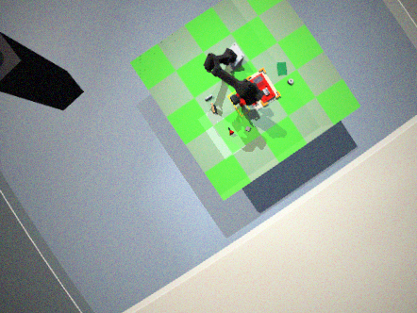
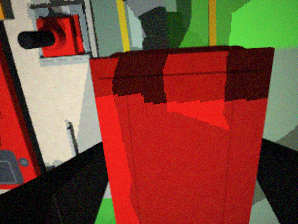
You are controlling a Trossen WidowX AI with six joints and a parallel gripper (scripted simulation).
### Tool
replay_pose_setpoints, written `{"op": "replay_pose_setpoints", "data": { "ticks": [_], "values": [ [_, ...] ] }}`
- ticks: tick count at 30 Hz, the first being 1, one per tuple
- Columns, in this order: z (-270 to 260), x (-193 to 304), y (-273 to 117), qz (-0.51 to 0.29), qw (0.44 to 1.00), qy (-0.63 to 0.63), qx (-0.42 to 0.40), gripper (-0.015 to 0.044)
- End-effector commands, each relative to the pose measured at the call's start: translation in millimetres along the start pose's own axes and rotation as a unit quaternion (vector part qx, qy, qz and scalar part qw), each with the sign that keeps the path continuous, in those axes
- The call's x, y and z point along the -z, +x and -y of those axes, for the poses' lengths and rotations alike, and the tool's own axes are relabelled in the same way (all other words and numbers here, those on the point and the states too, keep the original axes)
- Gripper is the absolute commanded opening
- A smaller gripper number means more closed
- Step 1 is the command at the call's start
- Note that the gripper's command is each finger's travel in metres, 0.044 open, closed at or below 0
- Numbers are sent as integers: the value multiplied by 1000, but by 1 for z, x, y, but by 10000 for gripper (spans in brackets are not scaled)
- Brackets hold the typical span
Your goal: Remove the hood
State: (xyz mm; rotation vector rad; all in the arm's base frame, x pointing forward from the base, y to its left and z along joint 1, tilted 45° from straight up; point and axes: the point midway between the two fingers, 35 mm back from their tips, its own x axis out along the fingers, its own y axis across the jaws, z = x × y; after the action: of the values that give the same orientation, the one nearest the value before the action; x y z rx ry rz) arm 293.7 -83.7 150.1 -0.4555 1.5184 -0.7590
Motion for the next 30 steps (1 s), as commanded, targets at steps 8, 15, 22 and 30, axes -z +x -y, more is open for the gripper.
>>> {"op": "replay_pose_setpoints", "data": {
  "ticks": [8,15,22,30],
  "values": [
    [1,0,7,2,1000,-3,1,0],
    [0,-1,14,2,1000,-3,0,0],
    [0,-1,20,2,1000,-3,0,0],
    [0,-1,28,2,1000,-3,0,0]
  ]
}}
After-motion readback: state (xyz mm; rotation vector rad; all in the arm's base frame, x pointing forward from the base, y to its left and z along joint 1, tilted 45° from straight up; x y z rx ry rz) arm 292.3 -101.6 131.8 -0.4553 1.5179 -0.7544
